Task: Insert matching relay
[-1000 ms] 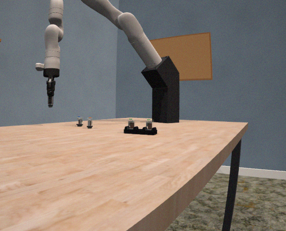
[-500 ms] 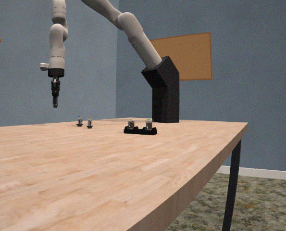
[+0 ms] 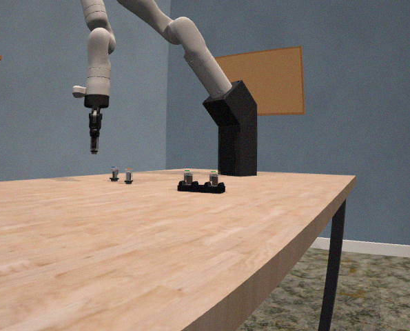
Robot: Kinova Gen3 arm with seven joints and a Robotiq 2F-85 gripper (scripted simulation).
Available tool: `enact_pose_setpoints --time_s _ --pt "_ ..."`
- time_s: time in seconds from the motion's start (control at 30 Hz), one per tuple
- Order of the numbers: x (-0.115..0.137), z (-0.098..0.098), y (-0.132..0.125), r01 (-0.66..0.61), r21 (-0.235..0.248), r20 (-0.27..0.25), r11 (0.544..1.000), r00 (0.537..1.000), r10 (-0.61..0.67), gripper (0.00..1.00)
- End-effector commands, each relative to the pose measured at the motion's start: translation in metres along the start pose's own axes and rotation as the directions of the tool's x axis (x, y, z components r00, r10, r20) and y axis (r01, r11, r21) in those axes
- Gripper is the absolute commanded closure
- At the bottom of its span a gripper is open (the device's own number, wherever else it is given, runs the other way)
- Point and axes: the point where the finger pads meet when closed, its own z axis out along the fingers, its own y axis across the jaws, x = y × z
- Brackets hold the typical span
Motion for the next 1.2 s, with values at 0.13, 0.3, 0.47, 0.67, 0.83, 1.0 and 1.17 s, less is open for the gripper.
enact_pose_setpoints --time_s 0.13,0.3,0.47,0.67,0.83,1.0,1.17 --pt "-0.050 0.000 -0.053 0.036 0.022 0.023 0.999 0.999 -0.037 1.00" --pt "-0.074 -0.001 -0.074 0.037 0.020 0.022 0.999 0.999 -0.038 1.00" --pt "-0.102 -0.002 -0.099 0.037 0.020 0.022 0.999 0.999 -0.038 1.00" --pt "-0.136 -0.002 -0.130 0.037 0.020 0.022 0.999 0.999 -0.038 1.00" --pt "-0.159 -0.003 -0.151 0.038 0.020 0.022 0.999 0.999 -0.038 1.00" --pt "-0.188 -0.003 -0.176 0.038 0.020 0.021 0.999 0.999 -0.038 1.00" --pt "-0.218 -0.004 -0.202 0.038 0.019 0.022 0.999 0.999 -0.038 1.00"
